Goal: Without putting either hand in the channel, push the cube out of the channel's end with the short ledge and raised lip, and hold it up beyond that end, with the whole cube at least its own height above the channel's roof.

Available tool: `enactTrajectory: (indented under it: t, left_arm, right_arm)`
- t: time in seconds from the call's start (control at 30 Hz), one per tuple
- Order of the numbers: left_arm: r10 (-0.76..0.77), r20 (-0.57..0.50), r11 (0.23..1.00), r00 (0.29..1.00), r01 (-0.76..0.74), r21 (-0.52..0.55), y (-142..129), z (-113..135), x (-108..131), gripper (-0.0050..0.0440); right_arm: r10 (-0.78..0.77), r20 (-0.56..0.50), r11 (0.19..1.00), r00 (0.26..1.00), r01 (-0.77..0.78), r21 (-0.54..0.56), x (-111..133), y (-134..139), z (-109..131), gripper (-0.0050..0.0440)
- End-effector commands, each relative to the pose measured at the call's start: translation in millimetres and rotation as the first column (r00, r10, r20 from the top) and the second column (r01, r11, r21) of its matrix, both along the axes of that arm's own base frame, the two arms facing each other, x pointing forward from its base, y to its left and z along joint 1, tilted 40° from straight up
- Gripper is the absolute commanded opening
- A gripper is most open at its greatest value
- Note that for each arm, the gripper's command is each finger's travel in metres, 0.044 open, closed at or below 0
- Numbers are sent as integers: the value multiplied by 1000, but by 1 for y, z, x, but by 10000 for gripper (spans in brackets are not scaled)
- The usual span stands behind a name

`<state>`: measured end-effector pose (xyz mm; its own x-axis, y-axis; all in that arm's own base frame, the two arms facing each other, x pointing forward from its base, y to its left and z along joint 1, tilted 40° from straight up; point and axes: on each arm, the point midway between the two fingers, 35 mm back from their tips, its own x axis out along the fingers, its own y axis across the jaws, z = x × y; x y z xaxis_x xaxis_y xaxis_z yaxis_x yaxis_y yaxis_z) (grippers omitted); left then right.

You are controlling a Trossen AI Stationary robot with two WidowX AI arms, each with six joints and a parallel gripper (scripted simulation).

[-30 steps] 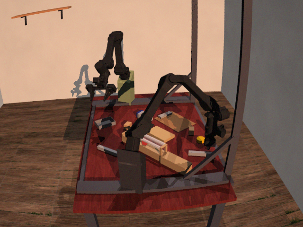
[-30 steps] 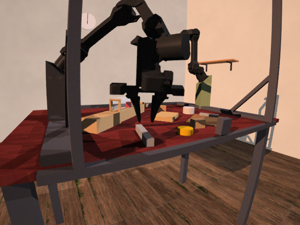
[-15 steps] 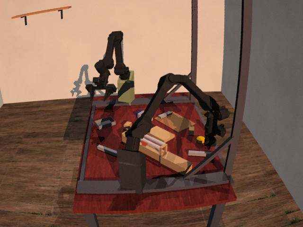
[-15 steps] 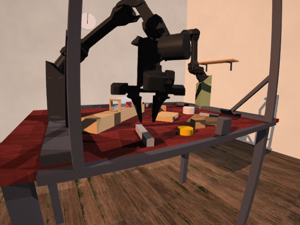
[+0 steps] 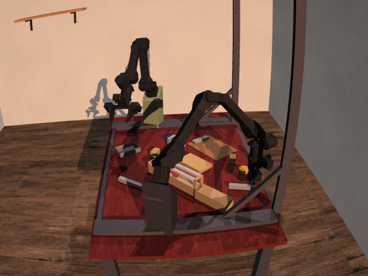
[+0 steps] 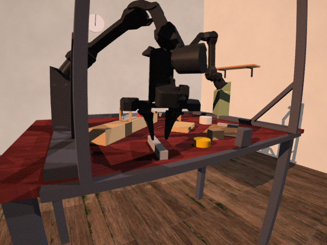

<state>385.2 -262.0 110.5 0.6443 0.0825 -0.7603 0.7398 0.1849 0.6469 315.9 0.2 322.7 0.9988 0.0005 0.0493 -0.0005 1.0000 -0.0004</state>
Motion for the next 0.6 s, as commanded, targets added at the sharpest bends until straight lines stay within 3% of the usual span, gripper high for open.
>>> enactTrajectory:
  t: [0.0, 0.57]
  left_arm:
    - [-10, 12, 1000, 1000, 10, -12, -2, 2, 5, 150]
    - [-13, 11, 1000, 1000, 13, -10, -1, -17, 22, 150]
  right_arm:
    - [-1, 30, 1000, 1000, 1, 1, -4, 0, 11, 400]
    - [-1, 30, 1000, 1000, 1, 1, -4, 0, 11, 400]
